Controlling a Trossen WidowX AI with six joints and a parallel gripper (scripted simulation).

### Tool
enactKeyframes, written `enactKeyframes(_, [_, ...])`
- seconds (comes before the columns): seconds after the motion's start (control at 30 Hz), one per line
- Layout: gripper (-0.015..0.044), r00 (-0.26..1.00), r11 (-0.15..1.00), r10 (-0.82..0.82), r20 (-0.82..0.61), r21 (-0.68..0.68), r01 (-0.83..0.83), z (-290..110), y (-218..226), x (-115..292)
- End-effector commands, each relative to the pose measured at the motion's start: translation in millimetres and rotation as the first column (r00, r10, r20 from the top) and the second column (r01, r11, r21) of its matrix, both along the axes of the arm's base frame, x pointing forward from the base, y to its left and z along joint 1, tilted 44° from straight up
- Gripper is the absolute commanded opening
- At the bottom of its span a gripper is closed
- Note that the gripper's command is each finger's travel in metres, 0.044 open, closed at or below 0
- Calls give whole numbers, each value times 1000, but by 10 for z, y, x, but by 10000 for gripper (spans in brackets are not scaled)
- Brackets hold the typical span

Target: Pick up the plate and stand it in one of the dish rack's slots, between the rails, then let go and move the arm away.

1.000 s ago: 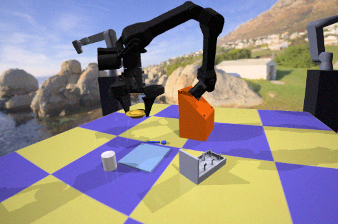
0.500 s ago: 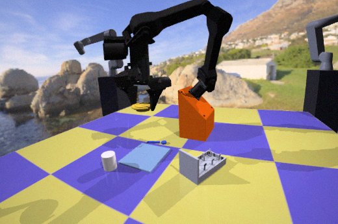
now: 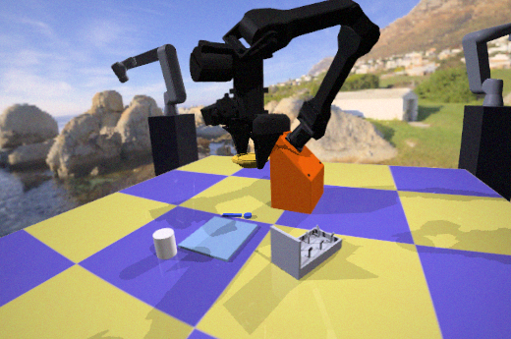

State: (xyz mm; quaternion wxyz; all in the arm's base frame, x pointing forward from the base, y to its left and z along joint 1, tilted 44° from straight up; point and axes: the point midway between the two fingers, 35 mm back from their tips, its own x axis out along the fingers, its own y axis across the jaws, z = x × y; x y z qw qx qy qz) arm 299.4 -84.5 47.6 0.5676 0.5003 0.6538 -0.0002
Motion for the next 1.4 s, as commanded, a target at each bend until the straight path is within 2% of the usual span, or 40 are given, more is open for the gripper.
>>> enactKeyframes(0.0, [0,988,993,-117,-102,22,120,164,175,-52])
enactKeyframes(0.33, [0,880,929,-345,-326,17,371,470,539,-192])
enactKeyframes(0.7, [0,649,793,-530,-545,-48,607,739,919,-424])
enactKeyframes(1.2, [0,210,545,-624,-753,-226,807,984,1367,-838])
enactKeyframes(1.37, [0,189,533,-623,-759,-236,812,992,1385,-859])
